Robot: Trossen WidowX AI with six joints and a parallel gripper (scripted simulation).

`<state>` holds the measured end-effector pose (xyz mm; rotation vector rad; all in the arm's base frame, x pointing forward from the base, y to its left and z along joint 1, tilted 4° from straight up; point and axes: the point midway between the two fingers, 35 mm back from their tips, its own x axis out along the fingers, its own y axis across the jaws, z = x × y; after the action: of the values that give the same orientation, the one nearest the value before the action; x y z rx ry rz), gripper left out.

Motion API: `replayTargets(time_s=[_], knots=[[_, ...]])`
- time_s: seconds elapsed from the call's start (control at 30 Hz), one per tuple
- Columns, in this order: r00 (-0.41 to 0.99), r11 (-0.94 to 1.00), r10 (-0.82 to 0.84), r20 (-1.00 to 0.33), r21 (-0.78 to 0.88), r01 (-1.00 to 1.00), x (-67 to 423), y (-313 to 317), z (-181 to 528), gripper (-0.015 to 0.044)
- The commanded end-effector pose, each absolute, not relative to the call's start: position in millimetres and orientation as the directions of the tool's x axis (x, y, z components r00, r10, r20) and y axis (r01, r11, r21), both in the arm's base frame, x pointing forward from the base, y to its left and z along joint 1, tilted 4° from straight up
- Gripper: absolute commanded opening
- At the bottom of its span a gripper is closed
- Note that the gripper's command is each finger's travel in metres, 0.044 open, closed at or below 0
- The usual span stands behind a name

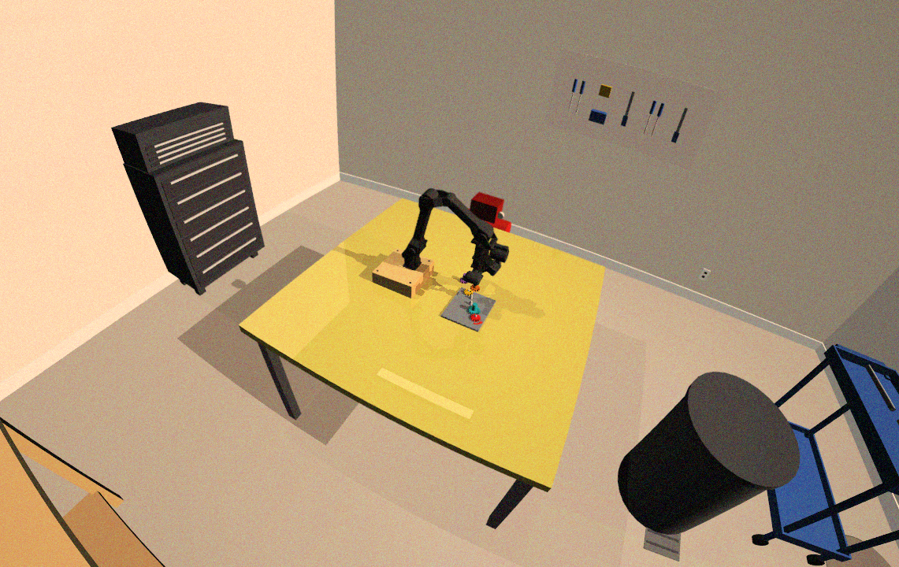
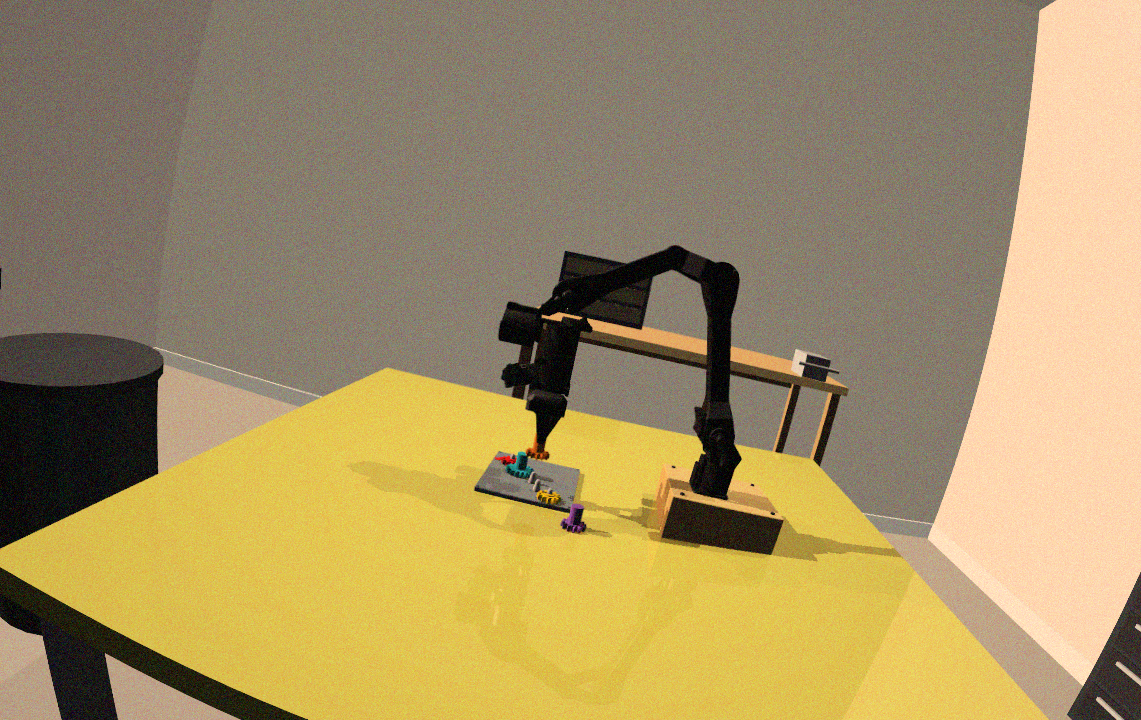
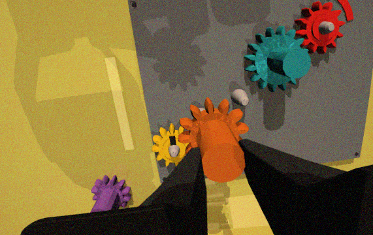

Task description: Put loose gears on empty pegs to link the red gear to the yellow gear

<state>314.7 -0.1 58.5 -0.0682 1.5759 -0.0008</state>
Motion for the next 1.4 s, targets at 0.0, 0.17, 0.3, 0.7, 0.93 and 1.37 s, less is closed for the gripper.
replayTargets(time_s=[0.0,0.17,0.3,0.7,0.93,1.37], knots=[[-0.007,0.997,-0.053,-0.999,-0.053,-0.048,316.0,-12.1,53.5,0.0],[-0.008,0.997,-0.056,-0.998,-0.055,-0.052,316.9,-24.0,49.4,0.0],[-0.009,0.997,-0.058,-0.998,-0.057,-0.054,317.2,-31.9,46.7,0.0],[-0.009,0.997,-0.058,-0.998,-0.058,0.049,317.1,-32.3,49.2,0.0],[-0.009,0.967,-0.058,-0.998,-0.058,0.248,317.1,-32.3,49.7,0.0],[-0.009,0.807,-0.058,-0.998,-0.052,0.589,317.0,-32.2,50.0,0.0]])
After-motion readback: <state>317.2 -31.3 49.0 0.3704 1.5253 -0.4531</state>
